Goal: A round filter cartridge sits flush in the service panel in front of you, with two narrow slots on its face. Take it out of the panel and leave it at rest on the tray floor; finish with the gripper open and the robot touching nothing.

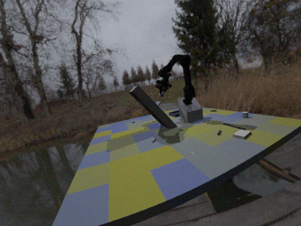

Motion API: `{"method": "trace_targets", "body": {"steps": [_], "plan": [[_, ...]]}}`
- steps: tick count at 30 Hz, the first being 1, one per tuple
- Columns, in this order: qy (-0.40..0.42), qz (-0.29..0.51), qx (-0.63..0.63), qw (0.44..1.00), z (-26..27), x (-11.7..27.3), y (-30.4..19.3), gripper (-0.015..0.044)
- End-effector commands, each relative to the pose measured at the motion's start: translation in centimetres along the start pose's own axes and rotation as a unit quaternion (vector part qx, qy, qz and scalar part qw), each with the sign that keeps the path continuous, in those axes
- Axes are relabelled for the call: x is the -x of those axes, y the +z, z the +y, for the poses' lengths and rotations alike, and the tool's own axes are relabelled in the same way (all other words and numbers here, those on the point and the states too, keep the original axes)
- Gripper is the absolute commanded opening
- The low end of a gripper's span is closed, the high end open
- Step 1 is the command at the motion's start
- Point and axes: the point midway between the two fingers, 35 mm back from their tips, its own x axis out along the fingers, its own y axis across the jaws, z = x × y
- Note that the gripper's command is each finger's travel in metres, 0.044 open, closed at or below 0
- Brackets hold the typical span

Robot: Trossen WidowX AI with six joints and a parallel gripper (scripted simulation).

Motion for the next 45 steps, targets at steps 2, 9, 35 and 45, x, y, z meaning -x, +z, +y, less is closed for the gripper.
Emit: {"method": "trace_targets", "body": {"steps": [2,9,35,45], "plan": [[-0.029,0.0,-0.048,0.998,-3.5,-1.9,-1.1,0.0],[-0.076,-0.001,-0.122,0.99,-8.6,-5.0,-3.9,0.0],[-0.154,0.006,-0.259,0.953,-15.3,-12.1,-12.8,0.0],[-0.155,0.007,-0.259,0.953,-15.2,-15.3,-14.9,0.0]]}}
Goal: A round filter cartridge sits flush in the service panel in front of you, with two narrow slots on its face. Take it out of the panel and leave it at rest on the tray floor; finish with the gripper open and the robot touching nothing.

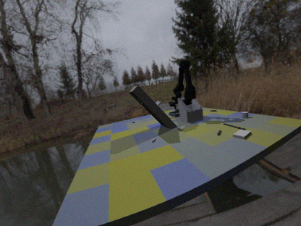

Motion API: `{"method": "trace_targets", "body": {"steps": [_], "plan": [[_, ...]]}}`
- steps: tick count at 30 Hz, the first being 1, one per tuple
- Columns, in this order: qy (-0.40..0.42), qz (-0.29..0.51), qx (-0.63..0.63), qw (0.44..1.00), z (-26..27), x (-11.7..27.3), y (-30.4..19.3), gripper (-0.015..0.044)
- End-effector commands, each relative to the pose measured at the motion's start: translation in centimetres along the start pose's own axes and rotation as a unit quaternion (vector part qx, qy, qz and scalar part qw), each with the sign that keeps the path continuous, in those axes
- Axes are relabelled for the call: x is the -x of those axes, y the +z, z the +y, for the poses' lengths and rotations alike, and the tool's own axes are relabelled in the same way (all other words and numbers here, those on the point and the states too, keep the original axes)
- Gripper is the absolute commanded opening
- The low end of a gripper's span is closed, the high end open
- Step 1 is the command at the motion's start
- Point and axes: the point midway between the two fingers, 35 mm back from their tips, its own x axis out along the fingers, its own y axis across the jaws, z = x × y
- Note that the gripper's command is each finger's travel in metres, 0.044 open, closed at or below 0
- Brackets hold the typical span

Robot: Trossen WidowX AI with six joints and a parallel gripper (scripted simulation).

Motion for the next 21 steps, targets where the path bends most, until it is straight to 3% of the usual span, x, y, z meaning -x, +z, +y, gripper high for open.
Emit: {"method": "trace_targets", "body": {"steps": [1,5,21], "plan": [[-0.003,0.0,0.003,1.0,-0.09,-1.05,-0.85,0.0],[-0.003,0.0,0.003,1.0,-0.08,-1.46,-1.2,0.0],[0.0,0.003,0.0,1.0,0.02,-1.25,-1.12,0.042]]}}
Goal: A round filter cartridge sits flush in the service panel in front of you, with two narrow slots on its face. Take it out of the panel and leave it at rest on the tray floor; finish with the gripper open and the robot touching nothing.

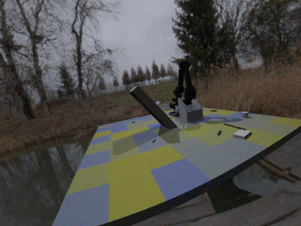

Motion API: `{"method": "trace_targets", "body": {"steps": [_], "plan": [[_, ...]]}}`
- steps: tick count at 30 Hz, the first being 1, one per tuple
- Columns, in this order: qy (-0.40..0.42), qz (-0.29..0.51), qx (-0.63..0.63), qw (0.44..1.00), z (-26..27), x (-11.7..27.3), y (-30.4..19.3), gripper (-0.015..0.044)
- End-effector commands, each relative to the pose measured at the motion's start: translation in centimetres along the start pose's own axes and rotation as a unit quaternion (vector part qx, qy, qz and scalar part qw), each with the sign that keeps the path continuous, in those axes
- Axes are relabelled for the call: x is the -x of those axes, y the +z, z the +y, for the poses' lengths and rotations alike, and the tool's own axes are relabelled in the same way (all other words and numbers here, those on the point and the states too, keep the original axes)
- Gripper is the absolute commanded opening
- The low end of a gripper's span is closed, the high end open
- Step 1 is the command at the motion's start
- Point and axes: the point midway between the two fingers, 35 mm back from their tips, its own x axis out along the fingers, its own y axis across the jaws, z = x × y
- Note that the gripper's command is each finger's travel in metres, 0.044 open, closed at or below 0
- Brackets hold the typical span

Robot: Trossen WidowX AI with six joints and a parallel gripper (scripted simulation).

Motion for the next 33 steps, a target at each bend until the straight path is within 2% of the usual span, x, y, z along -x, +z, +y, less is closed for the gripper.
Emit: {"method": "trace_targets", "body": {"steps": [1,5,10,12,14,33], "plan": [[0.0,0.0,0.0,1.0,0.0,0.0,0.0,0.044],[0.0,-0.001,0.0,1.0,0.0,0.6,0.5,0.044],[0.0,-0.001,0.0,1.0,0.0,5.4,3.3,0.044],[0.001,-0.001,0.0,1.0,0.0,6.1,3.6,0.044],[-0.002,-0.004,0.003,1.0,-0.1,5.1,3.2,0.044],[-0.002,-0.004,0.003,1.0,-0.1,5.1,3.2,0.044]]}}
